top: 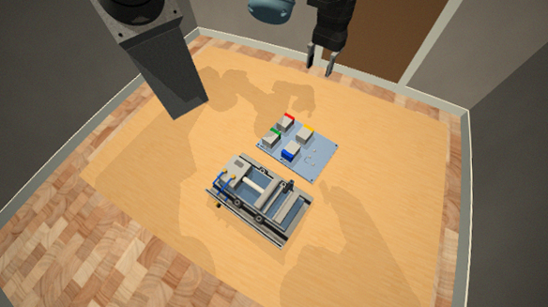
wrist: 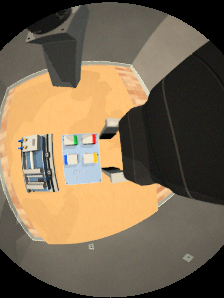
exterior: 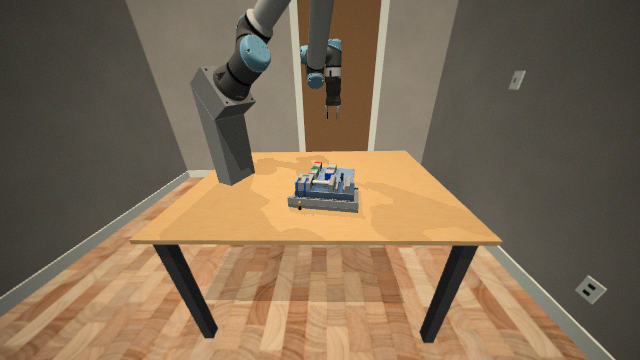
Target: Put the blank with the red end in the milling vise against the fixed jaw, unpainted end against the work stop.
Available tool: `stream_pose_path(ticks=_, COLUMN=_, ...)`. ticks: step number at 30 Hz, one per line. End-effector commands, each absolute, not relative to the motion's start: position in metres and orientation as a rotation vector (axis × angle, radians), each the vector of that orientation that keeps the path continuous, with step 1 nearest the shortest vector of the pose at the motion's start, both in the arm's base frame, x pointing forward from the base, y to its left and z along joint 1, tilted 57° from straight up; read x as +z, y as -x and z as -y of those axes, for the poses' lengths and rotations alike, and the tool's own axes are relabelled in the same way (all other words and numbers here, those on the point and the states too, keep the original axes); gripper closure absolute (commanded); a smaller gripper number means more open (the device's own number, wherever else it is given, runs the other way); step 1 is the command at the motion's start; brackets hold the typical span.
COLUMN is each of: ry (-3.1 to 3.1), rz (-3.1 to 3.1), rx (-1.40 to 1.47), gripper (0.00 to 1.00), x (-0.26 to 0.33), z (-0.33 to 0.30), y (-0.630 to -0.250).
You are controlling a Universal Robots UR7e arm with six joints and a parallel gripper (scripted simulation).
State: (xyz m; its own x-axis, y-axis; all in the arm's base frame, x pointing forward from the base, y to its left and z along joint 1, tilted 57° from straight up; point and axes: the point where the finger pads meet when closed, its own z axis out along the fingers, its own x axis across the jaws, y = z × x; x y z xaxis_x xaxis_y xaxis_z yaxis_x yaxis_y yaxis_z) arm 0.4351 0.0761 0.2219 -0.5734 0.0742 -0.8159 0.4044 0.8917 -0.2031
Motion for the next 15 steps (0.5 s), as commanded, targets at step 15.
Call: stream_pose_path(ticks=15, ry=-0.343, rz=-2.152, rx=-0.464, gripper=0.00, x=0.195, z=-0.053, y=-0.470)
